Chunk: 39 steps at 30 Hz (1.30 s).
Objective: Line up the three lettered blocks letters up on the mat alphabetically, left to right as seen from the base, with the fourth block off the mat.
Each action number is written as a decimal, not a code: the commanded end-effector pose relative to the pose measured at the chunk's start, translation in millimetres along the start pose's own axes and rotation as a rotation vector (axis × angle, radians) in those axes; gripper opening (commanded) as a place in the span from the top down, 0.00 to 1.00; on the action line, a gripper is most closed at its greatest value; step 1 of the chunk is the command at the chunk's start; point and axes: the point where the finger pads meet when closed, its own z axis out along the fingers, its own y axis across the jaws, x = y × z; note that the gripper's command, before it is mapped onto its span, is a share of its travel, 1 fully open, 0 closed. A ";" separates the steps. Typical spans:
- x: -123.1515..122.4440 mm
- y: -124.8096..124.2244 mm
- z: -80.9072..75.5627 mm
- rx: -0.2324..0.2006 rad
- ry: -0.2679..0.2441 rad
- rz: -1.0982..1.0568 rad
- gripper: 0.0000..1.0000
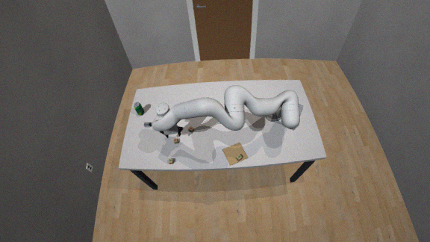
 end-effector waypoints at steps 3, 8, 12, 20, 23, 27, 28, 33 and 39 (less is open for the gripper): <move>0.5 -1.6 -1.4 -0.001 0.001 0.004 0.31; 0.5 -1.6 -1.4 -0.001 0.001 0.004 0.31; 0.5 -1.6 -1.4 -0.001 0.001 0.004 0.31; 0.5 -1.6 -1.4 -0.001 0.001 0.004 0.31; 0.5 -1.6 -1.2 -0.001 0.001 0.004 0.31; 0.5 -1.6 -0.3 -0.001 0.001 0.004 0.31; 0.5 -1.6 0.1 -0.001 0.001 0.004 0.31; 0.5 -1.7 3.4 -0.001 0.001 0.004 0.31; 0.5 -1.7 7.6 -0.001 0.001 0.004 0.31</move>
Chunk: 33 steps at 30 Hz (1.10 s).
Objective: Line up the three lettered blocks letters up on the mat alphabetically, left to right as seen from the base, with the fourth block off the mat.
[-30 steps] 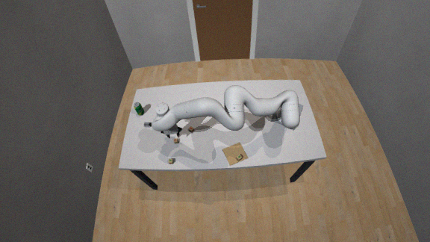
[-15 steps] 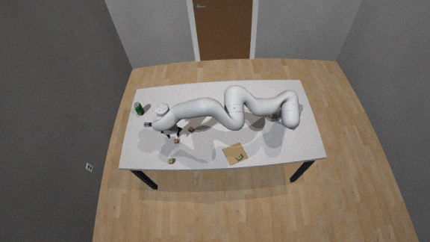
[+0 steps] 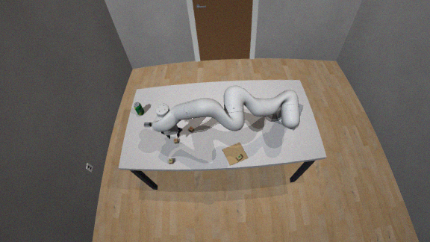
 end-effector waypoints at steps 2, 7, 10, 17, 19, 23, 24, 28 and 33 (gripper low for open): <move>-0.2 -0.9 3.3 0.002 0.000 -0.001 0.31; -0.2 -1.1 10.7 0.002 0.000 -0.001 0.31; -0.1 -1.2 15.5 0.002 0.000 -0.001 0.31; -0.1 -1.3 23.6 0.002 0.000 -0.001 0.31; -0.1 -1.4 26.7 0.002 0.000 -0.001 0.31; -0.1 -1.5 32.3 0.002 0.000 -0.001 0.31; -0.1 -1.5 33.5 0.002 0.000 -0.001 0.31; -0.1 -1.6 37.9 0.002 0.000 -0.001 0.31; -0.1 -1.7 40.3 0.002 0.000 -0.001 0.31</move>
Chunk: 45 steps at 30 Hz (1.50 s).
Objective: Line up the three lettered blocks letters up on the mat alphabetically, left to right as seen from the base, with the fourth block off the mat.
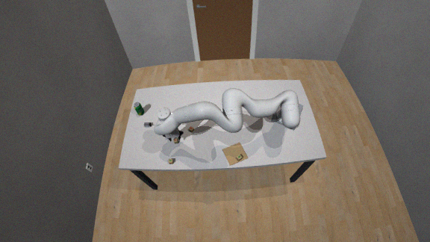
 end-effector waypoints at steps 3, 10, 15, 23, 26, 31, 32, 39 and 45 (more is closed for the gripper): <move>-0.2 -1.0 1.4 0.002 0.000 -0.001 0.31; -0.2 -1.1 3.0 0.002 0.000 -0.001 0.31; -0.2 -1.1 3.1 0.002 0.000 -0.001 0.31; -0.2 -1.1 5.3 0.002 0.000 -0.001 0.31; -0.2 -1.1 9.2 0.002 0.000 -0.001 0.31; -0.2 -1.1 19.1 0.002 0.000 -0.001 0.31; -0.2 -1.1 19.1 0.002 0.000 -0.001 0.31; -0.2 -1.1 31.3 0.002 0.000 -0.001 0.31; -0.2 -1.1 37.8 0.002 0.000 -0.001 0.31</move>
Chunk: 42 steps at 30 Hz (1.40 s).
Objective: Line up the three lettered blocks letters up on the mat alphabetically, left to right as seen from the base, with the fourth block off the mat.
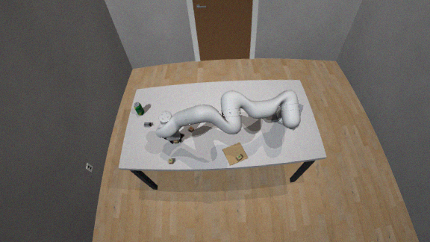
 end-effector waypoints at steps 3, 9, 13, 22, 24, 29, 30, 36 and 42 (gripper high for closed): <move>-0.2 -1.1 1.2 0.002 0.000 -0.001 0.31; -0.2 -1.1 1.2 0.002 0.000 -0.001 0.31; -0.2 -1.1 1.2 0.002 0.000 -0.001 0.31; -0.2 -1.1 1.2 0.002 0.000 -0.001 0.31; -0.2 -1.1 1.2 0.002 0.000 -0.001 0.31; -0.2 -1.1 1.2 0.002 0.000 -0.001 0.31; -0.2 -1.1 1.2 0.002 0.000 -0.001 0.31; -0.2 -1.1 1.2 0.002 0.000 -0.001 0.31; -0.2 -1.1 1.2 0.002 0.000 -0.001 0.52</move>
